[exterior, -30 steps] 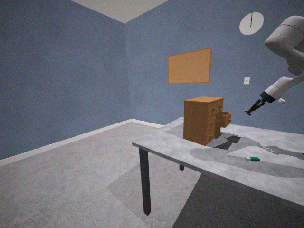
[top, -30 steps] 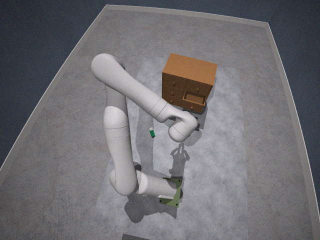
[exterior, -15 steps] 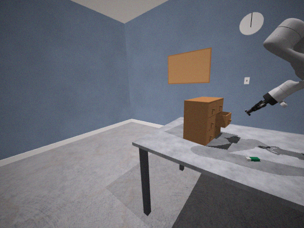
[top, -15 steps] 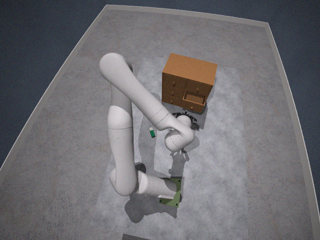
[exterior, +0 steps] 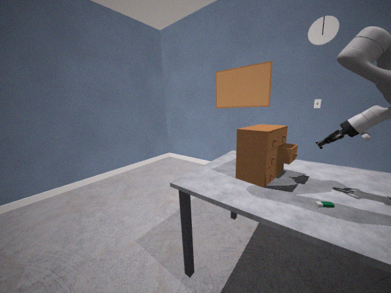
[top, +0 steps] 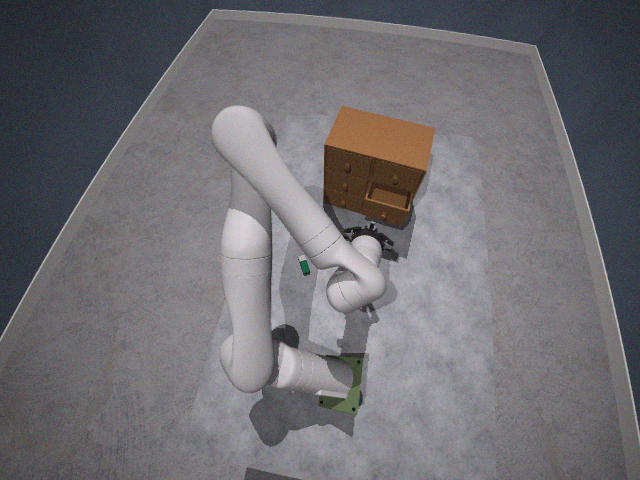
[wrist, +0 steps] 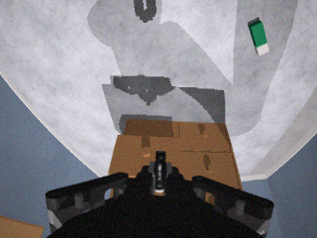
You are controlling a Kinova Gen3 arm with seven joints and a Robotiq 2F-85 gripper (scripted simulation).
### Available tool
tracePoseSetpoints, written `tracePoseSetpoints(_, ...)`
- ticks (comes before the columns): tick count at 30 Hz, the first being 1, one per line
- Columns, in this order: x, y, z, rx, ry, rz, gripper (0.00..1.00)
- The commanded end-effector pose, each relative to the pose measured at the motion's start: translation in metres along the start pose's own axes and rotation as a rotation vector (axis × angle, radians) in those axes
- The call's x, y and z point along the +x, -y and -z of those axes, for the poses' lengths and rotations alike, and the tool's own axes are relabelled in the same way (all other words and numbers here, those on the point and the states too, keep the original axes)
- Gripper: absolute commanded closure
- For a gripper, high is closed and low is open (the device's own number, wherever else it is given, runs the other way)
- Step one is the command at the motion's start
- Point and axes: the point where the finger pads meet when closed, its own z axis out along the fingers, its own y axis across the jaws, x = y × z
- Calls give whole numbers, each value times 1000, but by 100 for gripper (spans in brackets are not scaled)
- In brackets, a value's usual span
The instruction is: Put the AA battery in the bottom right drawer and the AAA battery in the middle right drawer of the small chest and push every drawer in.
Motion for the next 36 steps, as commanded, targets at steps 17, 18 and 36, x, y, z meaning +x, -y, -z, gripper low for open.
tracePoseSetpoints(17,1,2,1,4,14,-8,95)
tracePoseSetpoints(18,1,2,1,4,14,-8,95)
tracePoseSetpoints(36,-7,2,-9,4,14,-8,95)
